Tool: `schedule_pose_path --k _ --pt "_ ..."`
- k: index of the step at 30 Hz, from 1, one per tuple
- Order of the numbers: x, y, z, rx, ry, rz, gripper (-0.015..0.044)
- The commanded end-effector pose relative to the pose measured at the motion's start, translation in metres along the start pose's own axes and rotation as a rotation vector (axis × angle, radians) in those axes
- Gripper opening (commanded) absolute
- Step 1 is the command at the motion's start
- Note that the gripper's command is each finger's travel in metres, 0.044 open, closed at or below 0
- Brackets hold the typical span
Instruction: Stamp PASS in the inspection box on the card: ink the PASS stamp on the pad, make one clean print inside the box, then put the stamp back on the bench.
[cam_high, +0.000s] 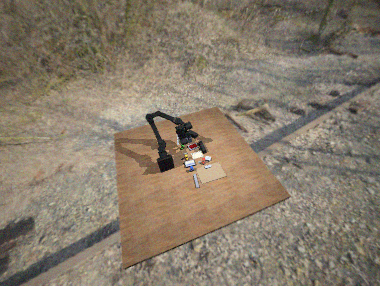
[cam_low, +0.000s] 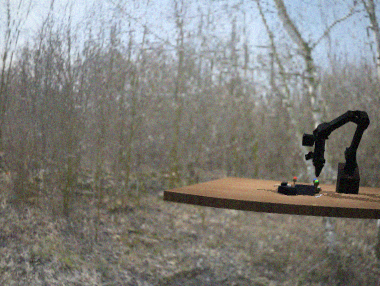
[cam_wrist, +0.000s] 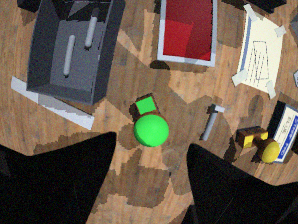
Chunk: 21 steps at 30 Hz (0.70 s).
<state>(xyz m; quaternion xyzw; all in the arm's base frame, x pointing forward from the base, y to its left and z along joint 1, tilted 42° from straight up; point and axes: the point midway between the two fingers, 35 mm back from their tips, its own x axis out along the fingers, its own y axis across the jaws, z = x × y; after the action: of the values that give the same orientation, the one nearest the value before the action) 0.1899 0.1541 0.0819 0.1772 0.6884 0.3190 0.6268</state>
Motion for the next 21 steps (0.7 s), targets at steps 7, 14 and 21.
schedule_pose_path --k 7,14,21 --pt "0.019 -0.001 0.000 0.009 0.007 0.000 0.0226" --pt "0.030 -0.001 0.000 0.009 0.007 0.000 0.0226" --pt "0.042 -0.001 -0.001 0.009 0.007 0.002 0.0226"
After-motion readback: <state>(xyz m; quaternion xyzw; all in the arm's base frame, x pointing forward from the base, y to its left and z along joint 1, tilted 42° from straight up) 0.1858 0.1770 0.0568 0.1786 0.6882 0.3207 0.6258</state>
